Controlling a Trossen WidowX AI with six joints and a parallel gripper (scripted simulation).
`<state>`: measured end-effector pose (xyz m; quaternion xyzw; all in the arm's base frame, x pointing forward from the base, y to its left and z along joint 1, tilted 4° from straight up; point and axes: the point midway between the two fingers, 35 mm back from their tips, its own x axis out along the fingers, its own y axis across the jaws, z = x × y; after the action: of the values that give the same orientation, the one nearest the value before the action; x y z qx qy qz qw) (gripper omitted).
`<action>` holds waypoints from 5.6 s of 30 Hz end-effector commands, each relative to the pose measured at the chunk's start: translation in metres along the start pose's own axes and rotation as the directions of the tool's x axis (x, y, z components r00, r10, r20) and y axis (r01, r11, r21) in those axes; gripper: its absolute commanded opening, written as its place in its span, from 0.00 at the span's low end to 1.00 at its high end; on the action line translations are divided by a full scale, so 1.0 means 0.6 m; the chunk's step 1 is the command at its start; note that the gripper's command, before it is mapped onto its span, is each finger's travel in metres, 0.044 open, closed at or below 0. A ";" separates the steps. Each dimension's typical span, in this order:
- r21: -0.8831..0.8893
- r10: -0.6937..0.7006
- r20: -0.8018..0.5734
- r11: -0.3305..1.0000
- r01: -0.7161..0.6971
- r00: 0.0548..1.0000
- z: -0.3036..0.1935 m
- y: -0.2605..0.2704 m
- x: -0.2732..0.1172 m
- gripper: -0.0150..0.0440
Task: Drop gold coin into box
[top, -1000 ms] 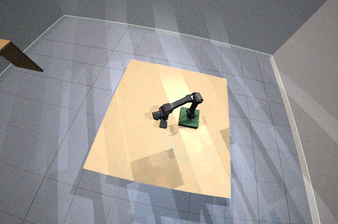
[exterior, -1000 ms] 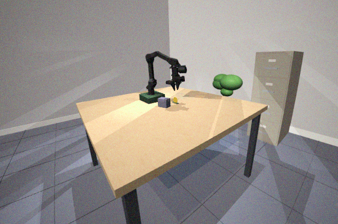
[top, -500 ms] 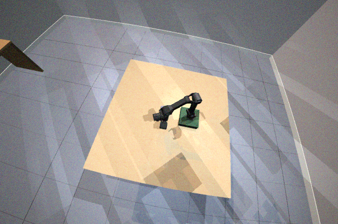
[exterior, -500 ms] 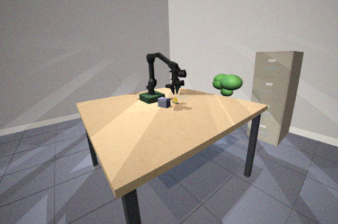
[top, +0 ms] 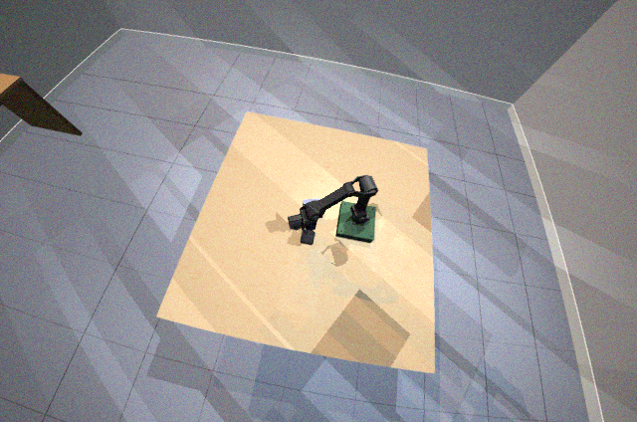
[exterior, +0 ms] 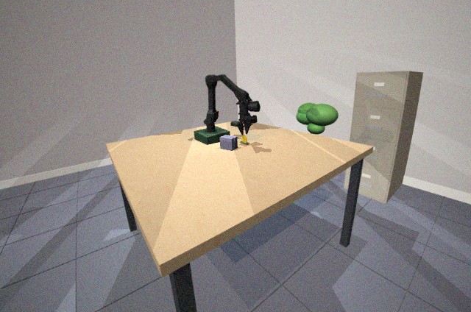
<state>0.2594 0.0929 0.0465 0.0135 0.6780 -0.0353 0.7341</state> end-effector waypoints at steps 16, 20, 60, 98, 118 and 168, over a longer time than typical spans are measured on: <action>-0.008 -0.008 -0.005 1.000 0.008 1.000 -0.001 -0.003 0.053 0.53; -0.007 -0.008 -0.005 1.000 0.008 1.000 -0.002 -0.003 0.063 0.53; -0.004 -0.008 -0.006 1.000 0.008 1.000 0.004 0.000 0.028 0.25; -0.285 -0.007 -0.007 0.959 0.005 1.000 -0.012 0.004 -0.074 0.25; -0.267 -0.012 -0.010 0.964 0.009 1.000 0.007 -0.059 -0.073 0.25; -0.280 -0.026 -0.004 0.960 0.024 1.000 0.017 -0.230 -0.077 0.25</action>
<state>0.2563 -0.0439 0.0972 -0.1000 0.6786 0.0537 0.7257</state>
